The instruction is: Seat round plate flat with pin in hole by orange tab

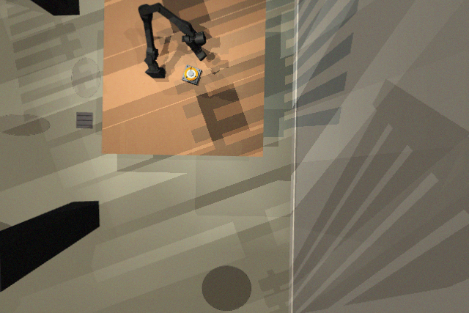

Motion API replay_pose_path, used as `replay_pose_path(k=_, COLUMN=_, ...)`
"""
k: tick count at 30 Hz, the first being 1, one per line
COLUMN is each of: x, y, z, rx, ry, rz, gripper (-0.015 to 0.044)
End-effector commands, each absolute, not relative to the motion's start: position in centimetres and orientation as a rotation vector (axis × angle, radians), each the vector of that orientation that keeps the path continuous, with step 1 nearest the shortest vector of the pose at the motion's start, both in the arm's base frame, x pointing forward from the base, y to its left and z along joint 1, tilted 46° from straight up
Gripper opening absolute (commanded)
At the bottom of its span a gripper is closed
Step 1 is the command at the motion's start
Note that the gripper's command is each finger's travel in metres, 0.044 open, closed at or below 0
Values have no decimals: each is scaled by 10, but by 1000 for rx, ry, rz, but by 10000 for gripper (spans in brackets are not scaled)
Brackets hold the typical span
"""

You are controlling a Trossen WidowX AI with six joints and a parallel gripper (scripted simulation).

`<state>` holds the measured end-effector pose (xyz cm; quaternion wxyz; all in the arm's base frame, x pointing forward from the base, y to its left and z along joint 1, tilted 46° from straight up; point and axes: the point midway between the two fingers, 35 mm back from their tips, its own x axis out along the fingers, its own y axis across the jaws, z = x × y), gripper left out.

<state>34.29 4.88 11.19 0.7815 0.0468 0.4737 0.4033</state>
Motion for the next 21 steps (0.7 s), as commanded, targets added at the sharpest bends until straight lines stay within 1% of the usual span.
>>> replay_pose_path(k=1, x=307, y=1, z=72, rx=465, ry=1304, rz=672, gripper=0)
replay_pose_path(k=6, x=279, y=-17, z=60, rx=676, ry=1431, rz=565, gripper=0)
replay_pose_path(k=16, x=282, y=-18, z=59, rx=676, ry=1431, rz=565, gripper=0)
replay_pose_path(k=21, x=284, y=-2, z=43, rx=675, ry=1430, rz=564, gripper=0)
